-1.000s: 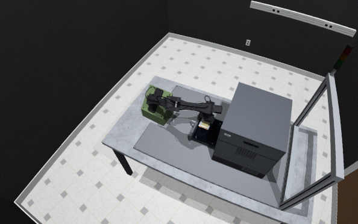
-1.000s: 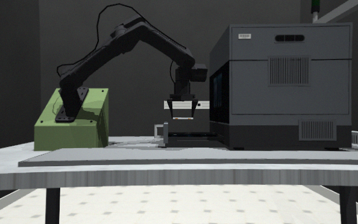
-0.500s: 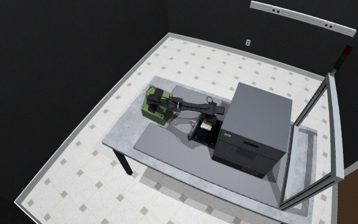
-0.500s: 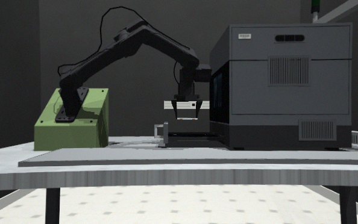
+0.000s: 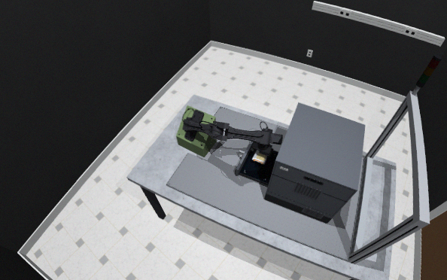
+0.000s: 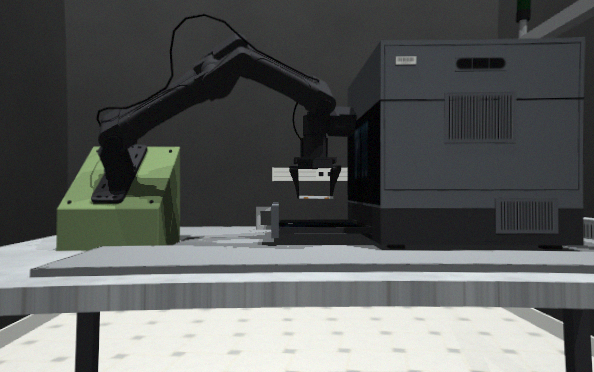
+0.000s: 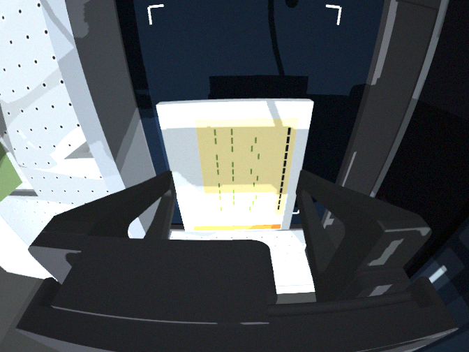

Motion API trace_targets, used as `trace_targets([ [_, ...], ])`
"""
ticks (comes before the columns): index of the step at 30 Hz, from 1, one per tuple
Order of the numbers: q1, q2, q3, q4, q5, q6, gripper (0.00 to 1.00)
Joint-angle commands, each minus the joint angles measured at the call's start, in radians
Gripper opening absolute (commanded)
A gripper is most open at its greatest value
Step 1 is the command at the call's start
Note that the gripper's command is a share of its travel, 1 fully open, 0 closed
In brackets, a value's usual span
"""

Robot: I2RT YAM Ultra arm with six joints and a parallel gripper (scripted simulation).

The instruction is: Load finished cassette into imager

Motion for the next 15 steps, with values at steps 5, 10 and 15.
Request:
trace_targets([
  [5,0.016,-0.016,0.029,-0.026,-0.005,-0.005,0.0],
  [10,0.008,-0.012,0.004,-0.024,-0.005,-0.012,0.0],
  [15,-0.003,0.0,-0.029,0.026,0.001,-0.022,0.0],
])
